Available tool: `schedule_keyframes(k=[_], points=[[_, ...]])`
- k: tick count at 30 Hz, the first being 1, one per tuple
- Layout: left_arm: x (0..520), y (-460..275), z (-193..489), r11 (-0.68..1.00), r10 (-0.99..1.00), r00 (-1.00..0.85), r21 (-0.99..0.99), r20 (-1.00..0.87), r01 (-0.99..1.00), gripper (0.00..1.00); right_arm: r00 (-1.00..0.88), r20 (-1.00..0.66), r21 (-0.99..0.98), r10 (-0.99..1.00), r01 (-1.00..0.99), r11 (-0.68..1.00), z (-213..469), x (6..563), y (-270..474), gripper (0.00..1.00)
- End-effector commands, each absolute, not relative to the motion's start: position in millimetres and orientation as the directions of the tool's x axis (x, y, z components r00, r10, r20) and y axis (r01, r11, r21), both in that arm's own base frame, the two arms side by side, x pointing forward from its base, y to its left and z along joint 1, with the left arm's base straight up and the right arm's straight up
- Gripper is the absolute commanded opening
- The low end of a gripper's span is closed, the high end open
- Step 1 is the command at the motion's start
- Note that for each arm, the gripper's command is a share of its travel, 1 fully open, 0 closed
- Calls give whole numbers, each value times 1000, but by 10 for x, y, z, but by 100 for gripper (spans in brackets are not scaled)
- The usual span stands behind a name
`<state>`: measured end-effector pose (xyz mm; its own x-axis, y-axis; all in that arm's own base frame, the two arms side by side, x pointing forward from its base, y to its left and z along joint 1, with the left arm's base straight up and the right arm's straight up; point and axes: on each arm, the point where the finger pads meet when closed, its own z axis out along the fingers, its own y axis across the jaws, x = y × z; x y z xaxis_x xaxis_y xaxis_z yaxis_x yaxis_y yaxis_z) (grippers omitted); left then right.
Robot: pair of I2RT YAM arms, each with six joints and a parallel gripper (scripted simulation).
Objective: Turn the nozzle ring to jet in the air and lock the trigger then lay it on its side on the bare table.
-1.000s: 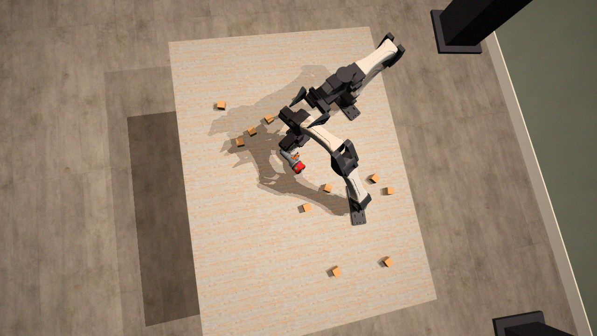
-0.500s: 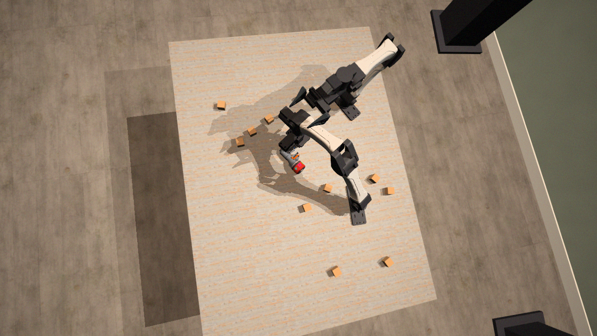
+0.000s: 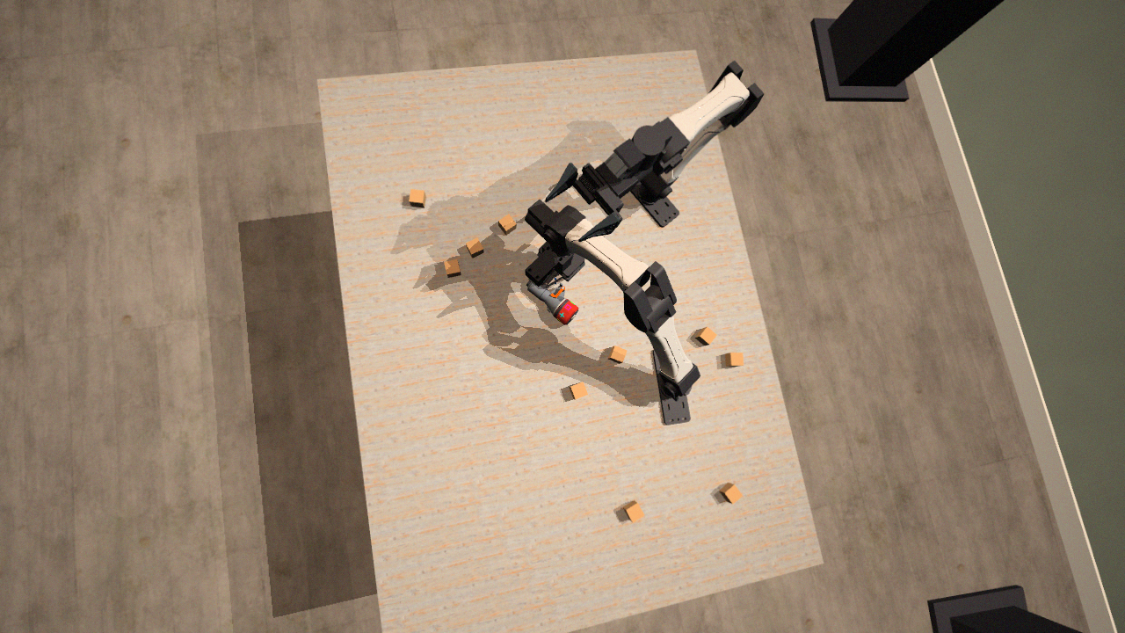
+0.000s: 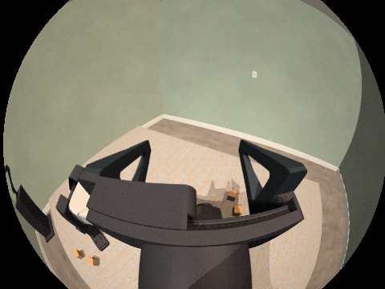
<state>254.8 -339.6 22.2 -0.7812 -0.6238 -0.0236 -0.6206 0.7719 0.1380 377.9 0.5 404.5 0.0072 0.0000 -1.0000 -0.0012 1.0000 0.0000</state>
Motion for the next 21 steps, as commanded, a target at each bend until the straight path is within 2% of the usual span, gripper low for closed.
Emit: schedule_keyframes(k=[1,21], points=[[2571,-3473,412,780,-619,-784,92,-31,-619,64,22,-1000,-8,-8,-6,1000,4086,3790,8,100],[2557,-3470,516,781,-618,-786,91,-31,-618,64,22,-1000,-8,-8,-6,1000,4086,3790,8,100]])
